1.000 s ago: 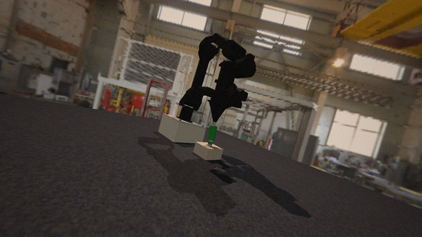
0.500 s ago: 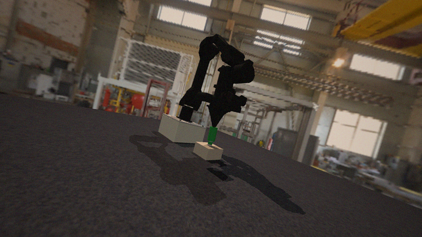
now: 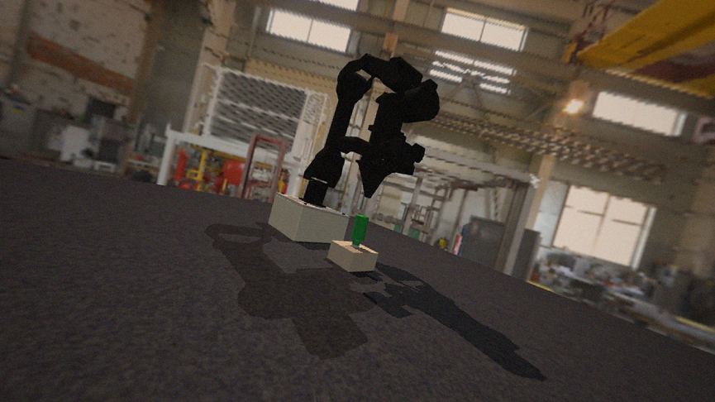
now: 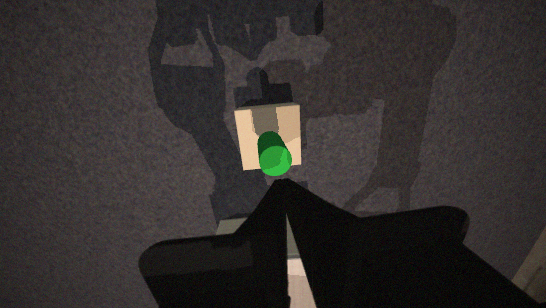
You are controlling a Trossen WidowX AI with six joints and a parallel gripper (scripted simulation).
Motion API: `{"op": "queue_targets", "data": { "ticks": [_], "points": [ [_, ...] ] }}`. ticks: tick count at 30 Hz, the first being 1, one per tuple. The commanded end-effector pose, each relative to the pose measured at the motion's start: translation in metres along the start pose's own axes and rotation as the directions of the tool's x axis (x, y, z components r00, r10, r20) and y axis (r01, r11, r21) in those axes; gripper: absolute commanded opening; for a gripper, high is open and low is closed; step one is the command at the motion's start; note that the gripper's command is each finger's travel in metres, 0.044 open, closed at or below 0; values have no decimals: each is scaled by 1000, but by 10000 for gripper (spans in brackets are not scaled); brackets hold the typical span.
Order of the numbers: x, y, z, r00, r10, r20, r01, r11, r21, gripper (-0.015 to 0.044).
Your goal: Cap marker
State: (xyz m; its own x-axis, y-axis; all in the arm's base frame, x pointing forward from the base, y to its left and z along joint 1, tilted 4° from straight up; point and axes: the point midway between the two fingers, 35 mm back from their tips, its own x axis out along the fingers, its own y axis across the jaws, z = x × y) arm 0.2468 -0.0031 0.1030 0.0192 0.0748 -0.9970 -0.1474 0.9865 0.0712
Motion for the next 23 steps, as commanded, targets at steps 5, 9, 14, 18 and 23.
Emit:
{"op": "queue_targets", "data": {
  "ticks": [5, 9, 14, 18, 23],
  "points": [
    [-48, 0, -2, 1000, -5, 21, 5, 1000, -1, 0],
    [-48, 0, -2, 1000, -5, 21, 5, 1000, -1, 79],
    [-48, 0, -2, 1000, -5, 21, 5, 1000, -1, 210],
    [-48, 0, -2, 1000, -5, 21, 5, 1000, -1, 315],
    [-48, 0, -2, 1000, -5, 21, 5, 1000, -1, 440]
  ]
}}
